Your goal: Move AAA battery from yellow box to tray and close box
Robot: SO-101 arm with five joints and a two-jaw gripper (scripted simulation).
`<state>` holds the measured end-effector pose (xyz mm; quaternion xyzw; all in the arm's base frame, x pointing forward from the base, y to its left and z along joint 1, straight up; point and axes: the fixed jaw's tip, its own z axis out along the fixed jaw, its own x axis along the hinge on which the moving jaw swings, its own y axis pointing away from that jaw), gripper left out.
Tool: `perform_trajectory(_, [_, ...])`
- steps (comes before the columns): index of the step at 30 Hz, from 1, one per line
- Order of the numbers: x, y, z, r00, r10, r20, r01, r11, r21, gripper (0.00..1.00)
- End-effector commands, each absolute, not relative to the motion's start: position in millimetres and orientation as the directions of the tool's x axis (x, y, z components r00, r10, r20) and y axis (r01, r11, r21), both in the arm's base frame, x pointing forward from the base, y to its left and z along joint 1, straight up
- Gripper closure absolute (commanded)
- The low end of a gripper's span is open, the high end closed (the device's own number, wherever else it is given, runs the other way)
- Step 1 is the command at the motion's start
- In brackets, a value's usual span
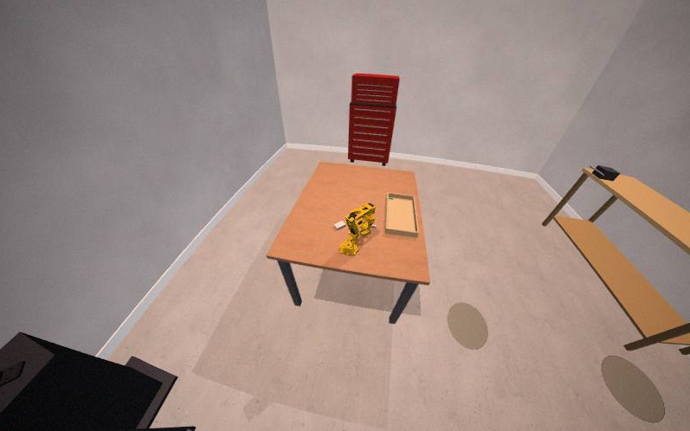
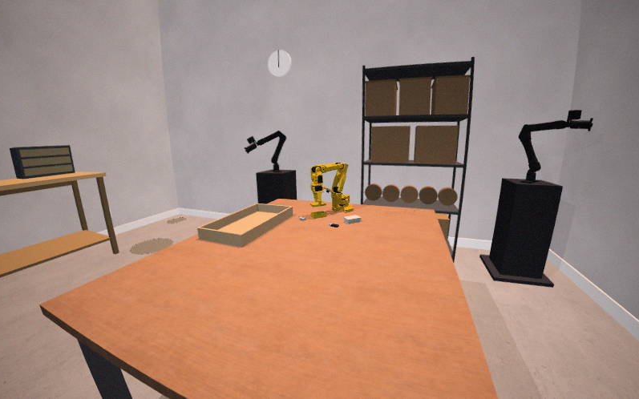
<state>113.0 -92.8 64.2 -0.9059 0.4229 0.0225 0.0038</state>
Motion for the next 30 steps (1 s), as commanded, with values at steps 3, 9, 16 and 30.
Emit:
perform_trajectory(3, [118.3,-98.3,69.3,0.659,-0.752,0.0,-0.752,-0.659,0.0,0.77])
perform_trajectory(9, [118.5,-98.6,69.3,0.676,-0.737,0.0,-0.737,-0.676,0.0,0.77])
perform_trajectory(16, [119.0,-99.1,69.3,0.703,-0.711,0.0,-0.711,-0.703,0.0,0.77])
perform_trajectory(30, [119.1,-99.2,69.3,0.712,-0.702,0.0,-0.702,-0.712,0.0,0.77])
